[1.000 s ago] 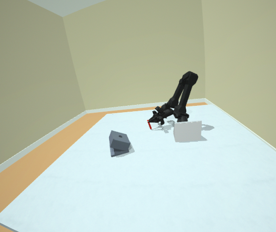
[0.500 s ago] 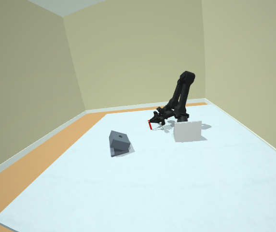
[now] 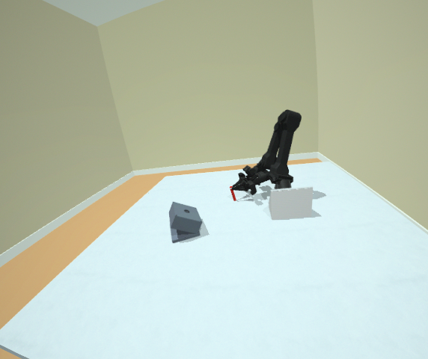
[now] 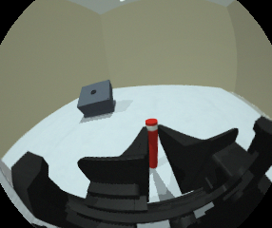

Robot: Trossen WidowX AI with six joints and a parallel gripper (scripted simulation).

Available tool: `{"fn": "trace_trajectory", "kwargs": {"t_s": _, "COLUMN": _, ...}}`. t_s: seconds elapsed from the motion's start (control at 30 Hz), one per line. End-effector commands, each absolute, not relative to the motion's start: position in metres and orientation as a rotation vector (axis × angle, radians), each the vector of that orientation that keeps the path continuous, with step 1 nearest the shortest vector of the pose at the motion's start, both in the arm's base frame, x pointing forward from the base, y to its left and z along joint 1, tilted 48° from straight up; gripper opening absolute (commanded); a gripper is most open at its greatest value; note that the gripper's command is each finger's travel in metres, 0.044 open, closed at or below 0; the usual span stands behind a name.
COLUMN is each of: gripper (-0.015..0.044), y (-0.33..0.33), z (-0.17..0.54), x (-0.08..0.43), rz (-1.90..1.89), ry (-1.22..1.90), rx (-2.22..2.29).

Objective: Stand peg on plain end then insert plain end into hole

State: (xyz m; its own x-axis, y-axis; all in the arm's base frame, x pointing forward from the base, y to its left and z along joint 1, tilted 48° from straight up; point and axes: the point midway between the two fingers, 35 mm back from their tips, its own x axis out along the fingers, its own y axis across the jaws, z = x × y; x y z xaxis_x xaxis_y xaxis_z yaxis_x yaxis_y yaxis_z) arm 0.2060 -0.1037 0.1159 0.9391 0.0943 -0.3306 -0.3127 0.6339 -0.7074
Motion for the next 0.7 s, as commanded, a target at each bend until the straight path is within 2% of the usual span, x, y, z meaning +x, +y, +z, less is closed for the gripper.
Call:
{"fn": "trace_trajectory", "kwargs": {"t_s": 0.0, "gripper": 0.0049, "y": -0.1048, "z": 0.1153, "x": 0.2048, "rz": 0.236, "ry": 0.275, "rx": -0.855}}
{"fn": "trace_trajectory", "kwargs": {"t_s": 0.67, "gripper": 0.0049, "y": -0.1069, "z": 0.1134, "x": 0.2005, "rz": 0.255, "ry": 0.238, "rx": -0.859}}
